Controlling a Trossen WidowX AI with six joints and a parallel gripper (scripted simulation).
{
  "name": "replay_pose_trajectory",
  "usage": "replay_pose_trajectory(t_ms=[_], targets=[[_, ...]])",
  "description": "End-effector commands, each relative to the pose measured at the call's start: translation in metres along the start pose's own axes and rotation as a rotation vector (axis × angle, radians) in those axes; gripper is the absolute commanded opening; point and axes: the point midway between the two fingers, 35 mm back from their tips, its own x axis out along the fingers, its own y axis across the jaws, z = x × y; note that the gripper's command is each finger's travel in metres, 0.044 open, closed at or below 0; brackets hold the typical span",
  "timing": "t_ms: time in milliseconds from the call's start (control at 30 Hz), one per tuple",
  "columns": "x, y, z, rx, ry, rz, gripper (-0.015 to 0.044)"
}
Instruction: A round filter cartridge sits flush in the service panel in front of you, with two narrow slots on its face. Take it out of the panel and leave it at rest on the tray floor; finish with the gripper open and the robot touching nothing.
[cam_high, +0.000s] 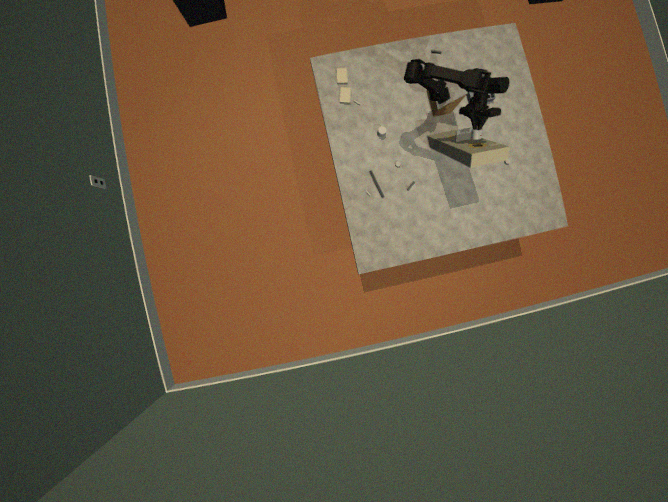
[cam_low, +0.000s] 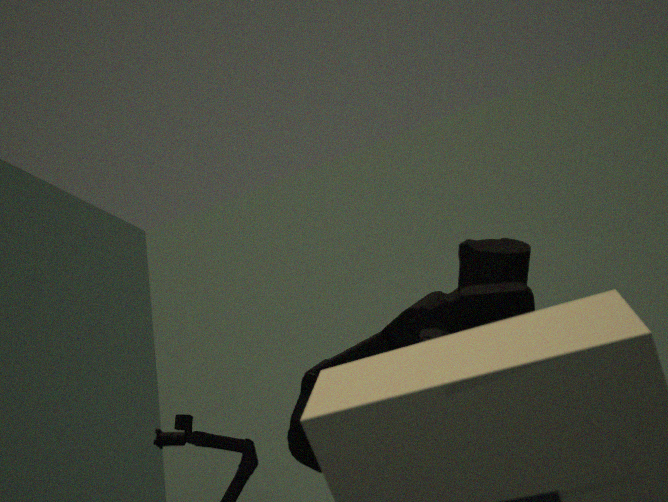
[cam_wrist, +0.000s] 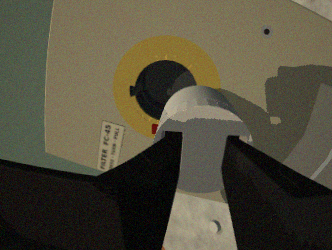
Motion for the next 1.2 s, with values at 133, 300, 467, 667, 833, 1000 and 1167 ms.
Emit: replay_pose_trajectory(t_ms=[133, 300, 467, 667, 833, 1000, 1167], targets=[[0.002, -0.022, -0.003, 0.012, -0.005, 0.007, 0.0], [0.004, -0.038, -0.007, 0.011, -0.005, 0.007, 0.0], [0.006, -0.053, -0.01, 0.011, -0.005, 0.007, 0.0], [0.006, -0.047, -0.01, -0.002, 0.0, 0.0, 0.0105], [0.006, -0.047, -0.01, -0.002, 0.0, 0.0, 0.0105], [0.006, -0.051, -0.009, 0.011, -0.005, 0.007, 0.0105], [0.0, -0.004, 0.001, 0.012, -0.005, 0.007, 0.0105]])
